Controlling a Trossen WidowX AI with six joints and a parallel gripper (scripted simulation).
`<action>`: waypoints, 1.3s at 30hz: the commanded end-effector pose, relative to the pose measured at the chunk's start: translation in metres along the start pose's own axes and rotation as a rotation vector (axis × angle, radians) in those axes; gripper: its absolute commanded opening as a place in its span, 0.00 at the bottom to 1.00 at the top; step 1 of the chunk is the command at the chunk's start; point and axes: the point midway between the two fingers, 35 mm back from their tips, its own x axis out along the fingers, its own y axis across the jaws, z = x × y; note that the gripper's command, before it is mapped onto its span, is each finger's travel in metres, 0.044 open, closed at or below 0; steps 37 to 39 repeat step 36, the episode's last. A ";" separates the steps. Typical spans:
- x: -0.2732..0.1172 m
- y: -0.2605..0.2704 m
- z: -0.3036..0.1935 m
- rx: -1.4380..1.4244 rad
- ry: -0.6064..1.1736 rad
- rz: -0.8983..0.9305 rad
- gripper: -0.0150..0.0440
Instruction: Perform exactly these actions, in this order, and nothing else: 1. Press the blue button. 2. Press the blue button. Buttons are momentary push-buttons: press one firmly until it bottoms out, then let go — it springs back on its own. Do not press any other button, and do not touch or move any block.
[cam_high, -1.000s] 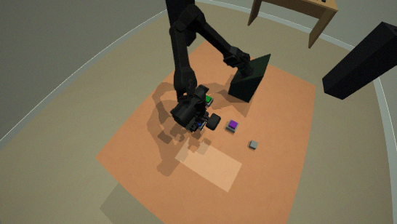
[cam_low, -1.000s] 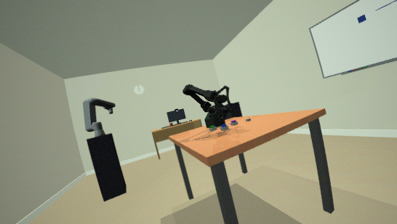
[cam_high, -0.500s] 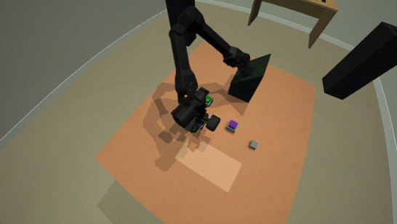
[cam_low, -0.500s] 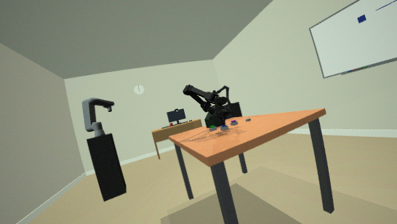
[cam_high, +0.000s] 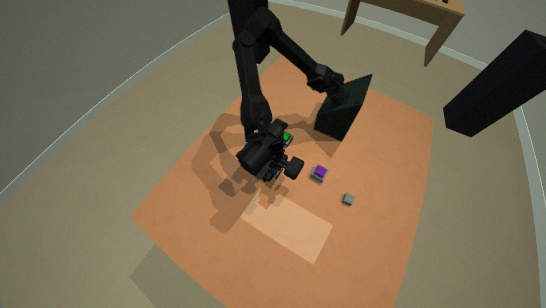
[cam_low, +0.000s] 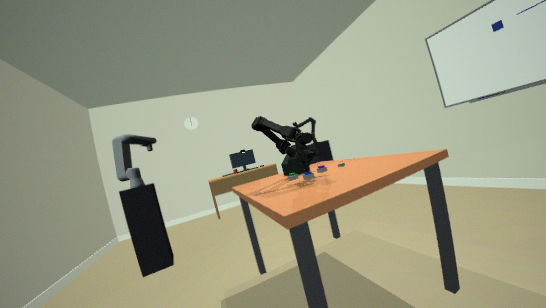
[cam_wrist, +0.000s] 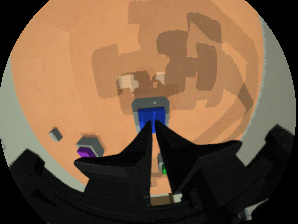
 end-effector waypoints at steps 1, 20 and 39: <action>-0.025 0.001 0.000 -0.001 -0.004 0.002 0.29; -0.081 0.189 -0.001 -0.051 -0.028 0.107 0.93; -0.094 0.297 -0.068 -0.001 -0.002 0.020 0.93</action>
